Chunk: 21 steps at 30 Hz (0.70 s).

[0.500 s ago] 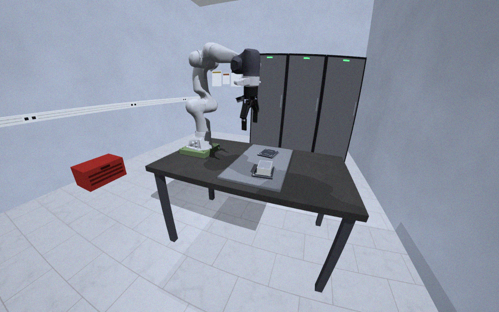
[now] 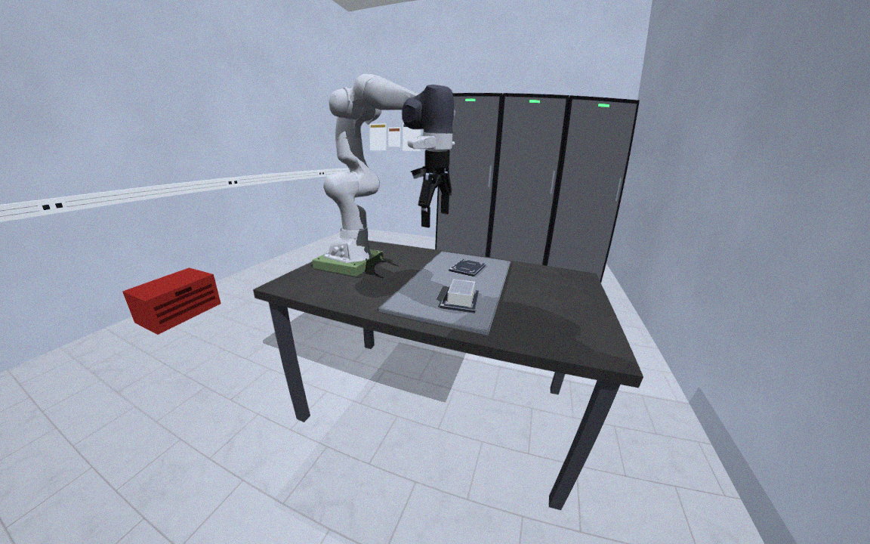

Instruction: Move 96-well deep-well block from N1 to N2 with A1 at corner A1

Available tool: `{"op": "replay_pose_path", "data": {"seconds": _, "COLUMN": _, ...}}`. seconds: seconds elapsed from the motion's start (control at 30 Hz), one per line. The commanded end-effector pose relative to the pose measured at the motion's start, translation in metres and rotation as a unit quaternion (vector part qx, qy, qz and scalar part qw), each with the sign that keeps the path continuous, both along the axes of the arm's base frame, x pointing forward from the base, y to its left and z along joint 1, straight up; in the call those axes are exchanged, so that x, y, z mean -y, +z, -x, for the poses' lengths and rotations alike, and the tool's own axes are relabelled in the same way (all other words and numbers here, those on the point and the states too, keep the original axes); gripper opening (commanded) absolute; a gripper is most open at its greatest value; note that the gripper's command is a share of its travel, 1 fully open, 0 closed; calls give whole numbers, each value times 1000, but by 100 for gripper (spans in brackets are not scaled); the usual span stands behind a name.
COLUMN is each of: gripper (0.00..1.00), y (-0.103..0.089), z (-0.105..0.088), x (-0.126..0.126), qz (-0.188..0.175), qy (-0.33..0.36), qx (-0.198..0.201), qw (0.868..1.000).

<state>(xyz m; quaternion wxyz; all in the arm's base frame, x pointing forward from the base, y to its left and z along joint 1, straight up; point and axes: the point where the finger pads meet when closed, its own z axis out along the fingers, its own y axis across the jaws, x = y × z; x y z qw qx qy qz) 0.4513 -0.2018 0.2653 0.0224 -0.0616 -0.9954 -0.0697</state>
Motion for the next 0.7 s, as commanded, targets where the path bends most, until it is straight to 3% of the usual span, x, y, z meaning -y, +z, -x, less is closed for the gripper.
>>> {"op": "replay_pose_path", "data": {"seconds": 0.0, "gripper": 100, "y": 0, "z": 0, "x": 0, "qz": 0, "qy": 0, "qx": 0, "qw": 1000}}
{"op": "replay_pose_path", "data": {"seconds": 0.23, "gripper": 100, "y": -4, "z": 0, "x": 1, "qz": 2, "qy": 27, "qx": -1, "qw": 1000}}
{"op": "replay_pose_path", "data": {"seconds": 0.67, "gripper": 100, "y": -29, "z": 1, "x": 9, "qz": 10, "qy": 189, "qx": -10, "qw": 982}}
